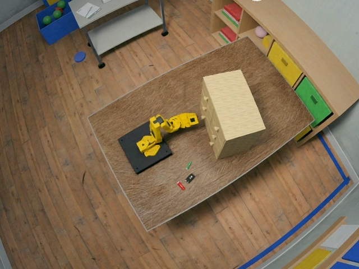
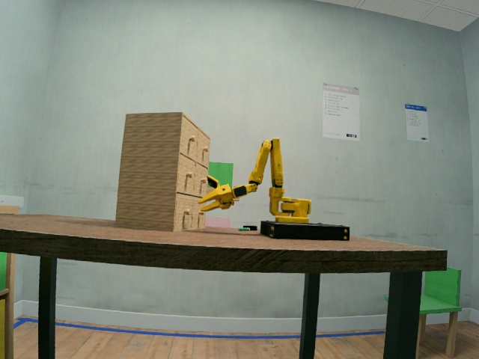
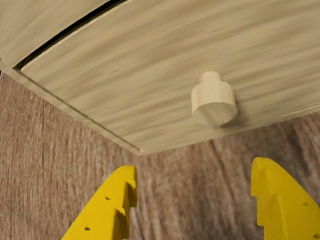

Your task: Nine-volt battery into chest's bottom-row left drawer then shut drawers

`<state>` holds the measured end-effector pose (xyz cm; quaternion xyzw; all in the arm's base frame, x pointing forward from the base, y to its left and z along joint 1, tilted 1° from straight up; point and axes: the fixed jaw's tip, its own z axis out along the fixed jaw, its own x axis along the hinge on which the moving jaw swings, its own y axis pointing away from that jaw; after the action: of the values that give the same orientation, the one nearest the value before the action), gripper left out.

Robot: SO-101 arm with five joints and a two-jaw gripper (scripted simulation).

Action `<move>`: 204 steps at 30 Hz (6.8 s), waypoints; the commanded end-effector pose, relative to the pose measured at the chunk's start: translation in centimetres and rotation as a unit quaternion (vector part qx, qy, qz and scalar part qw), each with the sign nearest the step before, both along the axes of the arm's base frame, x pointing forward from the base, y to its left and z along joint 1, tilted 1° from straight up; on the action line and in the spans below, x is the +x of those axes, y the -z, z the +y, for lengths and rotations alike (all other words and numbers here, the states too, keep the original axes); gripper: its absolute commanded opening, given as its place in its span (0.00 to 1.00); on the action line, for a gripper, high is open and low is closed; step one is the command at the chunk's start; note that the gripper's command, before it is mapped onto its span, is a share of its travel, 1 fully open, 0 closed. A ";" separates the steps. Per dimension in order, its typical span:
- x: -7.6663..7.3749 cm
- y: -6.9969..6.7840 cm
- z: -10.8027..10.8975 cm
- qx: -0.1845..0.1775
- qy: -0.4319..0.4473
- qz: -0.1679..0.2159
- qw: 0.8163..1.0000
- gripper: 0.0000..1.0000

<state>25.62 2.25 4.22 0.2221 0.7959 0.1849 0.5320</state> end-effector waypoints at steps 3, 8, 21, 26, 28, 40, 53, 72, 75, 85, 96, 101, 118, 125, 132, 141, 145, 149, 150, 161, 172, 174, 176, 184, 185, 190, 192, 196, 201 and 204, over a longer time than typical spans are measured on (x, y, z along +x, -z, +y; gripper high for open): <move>0.2 -0.1 -0.2 0.005 0.006 -0.004 1.000 0.21; 0.3 -0.1 -0.2 0.005 0.007 -0.004 1.000 0.21; 0.3 -0.1 -0.3 0.005 0.007 -0.004 1.000 0.21; 0.3 -0.1 -0.3 0.005 0.007 -0.004 1.000 0.21; 0.6 0.1 -0.3 0.005 0.009 -0.004 1.000 0.21; 1.7 0.6 -0.5 0.004 0.013 -0.004 1.000 0.21; 3.1 1.6 -0.8 0.004 0.019 -0.004 1.000 0.21; 3.6 2.0 -0.9 0.004 0.021 -0.004 1.000 0.21; 3.6 2.0 -0.9 0.004 0.021 -0.004 1.000 0.21; 3.6 2.0 -1.0 0.004 0.022 -0.004 1.000 0.21; 3.7 2.1 -1.1 0.004 0.024 -0.004 1.000 0.21; 3.7 2.1 -1.1 0.004 0.024 -0.004 1.000 0.21; 3.7 2.1 -1.1 0.004 0.024 -0.004 1.000 0.17; 3.7 2.1 -1.1 0.004 0.024 -0.004 1.000 0.12; 3.7 2.1 -1.1 0.004 0.024 -0.004 1.000 0.09; 3.7 2.1 -1.1 0.004 0.024 -0.004 1.000 0.02; 3.7 2.1 -1.1 0.004 0.024 -0.004 1.000 0.00; 3.7 2.1 -1.1 0.004 0.024 -0.004 1.000 0.00; 3.7 2.1 -1.1 0.004 0.024 -0.004 1.000 0.00; 3.7 2.1 -1.1 0.004 0.024 -0.004 1.000 0.00; 3.1 2.2 -1.0 0.002 0.022 -0.006 1.000 0.00; 2.9 2.3 -1.0 0.002 0.022 -0.007 1.000 0.00; 2.8 2.3 -1.0 0.001 0.021 -0.007 1.000 0.00; 2.5 2.3 -1.0 0.001 0.020 -0.008 1.000 0.00; 2.5 2.3 -1.0 0.001 0.020 -0.008 1.000 0.00; 2.5 2.3 -1.0 0.001 0.020 -0.008 1.000 0.00; 2.5 2.3 -1.0 0.001 0.020 -0.008 1.000 0.00; 2.5 2.3 -1.0 0.001 0.020 -0.008 1.000 0.00; 2.3 2.3 -0.9 0.001 0.019 -0.008 1.000 0.00; 2.2 2.3 -0.9 0.001 0.018 -0.008 1.000 0.00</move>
<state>28.10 1.04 1.87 0.2396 0.7868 0.1733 0.5417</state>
